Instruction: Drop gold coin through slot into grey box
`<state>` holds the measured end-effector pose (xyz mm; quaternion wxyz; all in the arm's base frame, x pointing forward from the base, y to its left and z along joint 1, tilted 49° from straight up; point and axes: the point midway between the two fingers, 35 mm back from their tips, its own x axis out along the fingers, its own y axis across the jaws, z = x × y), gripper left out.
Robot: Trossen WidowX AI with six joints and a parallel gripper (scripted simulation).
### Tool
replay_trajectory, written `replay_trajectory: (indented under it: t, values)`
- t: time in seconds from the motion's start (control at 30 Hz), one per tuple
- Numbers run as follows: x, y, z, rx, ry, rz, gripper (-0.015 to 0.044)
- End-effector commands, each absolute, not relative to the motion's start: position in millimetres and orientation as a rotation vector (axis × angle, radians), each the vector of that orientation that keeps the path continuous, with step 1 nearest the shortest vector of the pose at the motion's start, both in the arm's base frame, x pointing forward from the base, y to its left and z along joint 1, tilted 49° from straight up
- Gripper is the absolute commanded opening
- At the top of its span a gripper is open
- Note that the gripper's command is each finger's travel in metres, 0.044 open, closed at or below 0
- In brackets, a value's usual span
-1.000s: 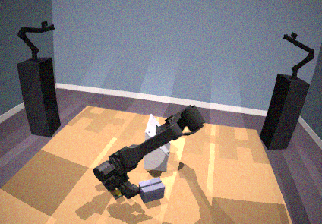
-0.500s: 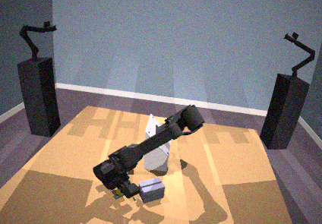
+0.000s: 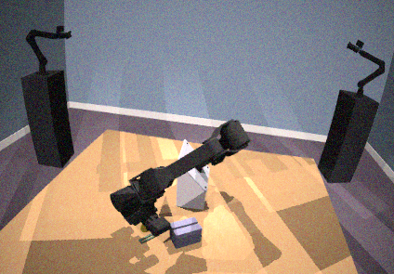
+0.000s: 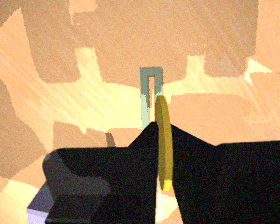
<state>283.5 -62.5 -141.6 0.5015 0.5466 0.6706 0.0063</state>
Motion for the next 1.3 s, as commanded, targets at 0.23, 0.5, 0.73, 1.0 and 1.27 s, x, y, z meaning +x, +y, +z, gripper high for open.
replay_trajectory:
  t: [0.23,0.5,0.73,1.0,1.27]
  values:
    - [283,-86,-120,1.308,1.608,0.015,0.0000]
    - [279,-101,-106,1.308,1.609,0.017,0.0000]
    - [277,-105,-101,1.325,1.614,0.001,0.0000]
    - [271,-105,-101,1.518,1.654,-0.211,0.0000]
    - [271,-103,-98,1.533,1.657,-0.230,0.0000]
